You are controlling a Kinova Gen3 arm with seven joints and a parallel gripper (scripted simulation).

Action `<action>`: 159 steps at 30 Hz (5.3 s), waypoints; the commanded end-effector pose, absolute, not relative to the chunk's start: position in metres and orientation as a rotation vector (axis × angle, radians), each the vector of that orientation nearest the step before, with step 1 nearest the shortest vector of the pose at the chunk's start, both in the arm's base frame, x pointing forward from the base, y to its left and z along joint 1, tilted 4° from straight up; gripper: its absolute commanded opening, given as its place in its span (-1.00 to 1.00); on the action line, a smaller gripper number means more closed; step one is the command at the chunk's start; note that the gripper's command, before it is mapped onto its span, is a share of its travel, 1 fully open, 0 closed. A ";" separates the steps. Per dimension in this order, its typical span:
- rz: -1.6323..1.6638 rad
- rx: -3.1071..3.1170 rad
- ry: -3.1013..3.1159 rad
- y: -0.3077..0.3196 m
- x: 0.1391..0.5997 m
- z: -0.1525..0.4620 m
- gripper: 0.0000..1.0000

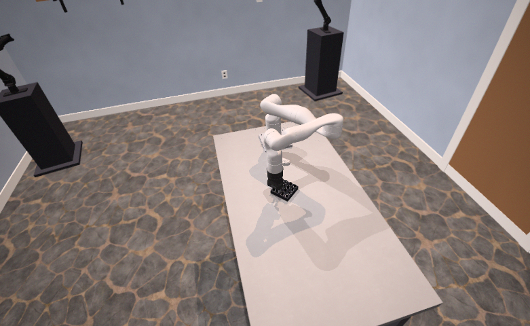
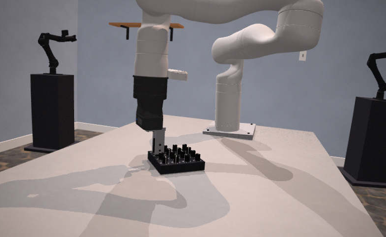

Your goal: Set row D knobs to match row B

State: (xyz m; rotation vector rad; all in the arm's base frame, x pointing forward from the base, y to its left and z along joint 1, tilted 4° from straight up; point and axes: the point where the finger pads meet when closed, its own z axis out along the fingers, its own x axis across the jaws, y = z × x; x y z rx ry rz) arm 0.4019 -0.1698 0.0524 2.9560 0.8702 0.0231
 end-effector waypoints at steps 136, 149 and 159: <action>0.075 2.939 -0.987 -0.170 0.402 0.053 -0.40; 0.080 2.840 -1.253 -0.170 0.402 0.053 -0.40; 0.083 2.780 -1.389 -0.170 0.402 0.053 -0.40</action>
